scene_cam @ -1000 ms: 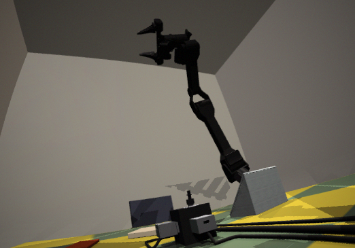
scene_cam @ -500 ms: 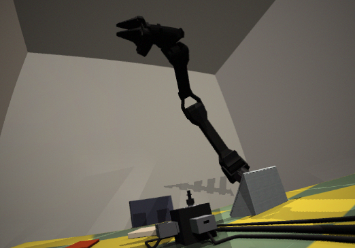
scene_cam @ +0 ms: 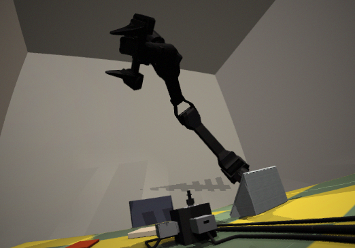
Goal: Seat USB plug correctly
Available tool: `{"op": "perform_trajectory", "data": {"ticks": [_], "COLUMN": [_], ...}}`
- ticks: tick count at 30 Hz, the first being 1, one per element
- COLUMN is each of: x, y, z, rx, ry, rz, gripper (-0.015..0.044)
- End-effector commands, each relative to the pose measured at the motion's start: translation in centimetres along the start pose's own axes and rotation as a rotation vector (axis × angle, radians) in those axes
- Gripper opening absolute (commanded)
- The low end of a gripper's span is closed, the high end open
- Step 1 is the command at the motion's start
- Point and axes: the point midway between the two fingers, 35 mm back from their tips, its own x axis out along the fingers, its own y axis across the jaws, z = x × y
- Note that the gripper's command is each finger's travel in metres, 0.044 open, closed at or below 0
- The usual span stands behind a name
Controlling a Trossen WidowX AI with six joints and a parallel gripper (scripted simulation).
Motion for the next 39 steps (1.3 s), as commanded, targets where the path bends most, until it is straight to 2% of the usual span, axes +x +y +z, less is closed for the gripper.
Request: {"op": "perform_trajectory", "data": {"ticks": [1, 10, 18, 39], "x": [1.6, 0.3, -5.0, -4.8], "y": [-3.4, -11.4, -19.5, -20.3], "z": [-6.8, -17.3, -23.5, -23.6], "rx": [-0.432, -1.106, -1.566, -1.577], "ry": [0.24, 0.718, 1.182, 1.195], "rz": [-0.003, 0.147, 0.482, 0.494], "gripper": [0.044, 0.044, 0.044, 0.044]}}
